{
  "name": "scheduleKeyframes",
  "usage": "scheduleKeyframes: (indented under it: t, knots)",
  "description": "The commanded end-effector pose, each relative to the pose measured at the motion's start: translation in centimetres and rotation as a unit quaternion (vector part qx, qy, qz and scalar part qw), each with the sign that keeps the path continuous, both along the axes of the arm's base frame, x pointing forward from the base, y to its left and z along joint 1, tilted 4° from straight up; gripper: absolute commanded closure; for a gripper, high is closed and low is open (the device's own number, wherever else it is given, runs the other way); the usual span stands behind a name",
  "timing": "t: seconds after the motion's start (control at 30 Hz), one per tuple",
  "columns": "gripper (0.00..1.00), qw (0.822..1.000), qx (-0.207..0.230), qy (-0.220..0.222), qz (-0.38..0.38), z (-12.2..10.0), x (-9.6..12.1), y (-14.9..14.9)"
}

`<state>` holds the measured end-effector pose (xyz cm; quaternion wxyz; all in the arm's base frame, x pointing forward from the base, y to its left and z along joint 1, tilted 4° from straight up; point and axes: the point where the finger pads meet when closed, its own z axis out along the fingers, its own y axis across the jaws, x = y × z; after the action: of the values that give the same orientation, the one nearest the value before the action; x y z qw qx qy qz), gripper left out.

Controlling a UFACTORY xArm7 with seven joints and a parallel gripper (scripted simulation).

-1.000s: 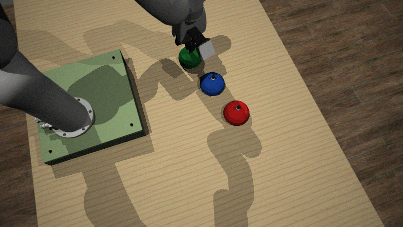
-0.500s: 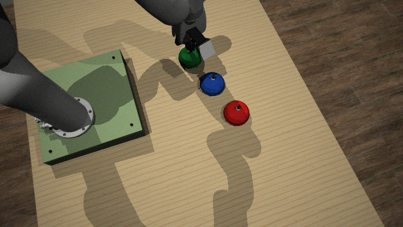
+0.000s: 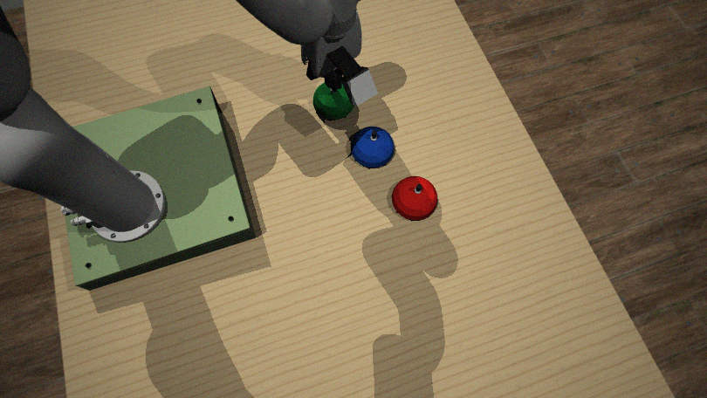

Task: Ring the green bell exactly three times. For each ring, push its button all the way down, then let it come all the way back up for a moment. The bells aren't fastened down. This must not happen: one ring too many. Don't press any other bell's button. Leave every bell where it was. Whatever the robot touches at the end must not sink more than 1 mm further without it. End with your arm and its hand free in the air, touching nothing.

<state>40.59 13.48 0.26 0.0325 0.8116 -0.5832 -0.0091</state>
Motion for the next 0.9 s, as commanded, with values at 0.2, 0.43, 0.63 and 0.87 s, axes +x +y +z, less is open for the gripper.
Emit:
scheduleKeyframes:
  t: [0.2, 0.43, 0.63, 0.87]
  knots:
    - [1.0, 1.0, 0.001, -0.001, 0.0, 0.34, 0.11, 0.04]
    - [1.0, 1.0, 0.001, -0.001, 0.0, 0.48, 0.1, 0.04]
    - [1.0, 1.0, 0.001, -0.001, 0.0, 0.53, 0.1, 0.04]
    - [1.0, 1.0, 0.001, -0.001, 0.0, 0.59, 0.1, 0.05]
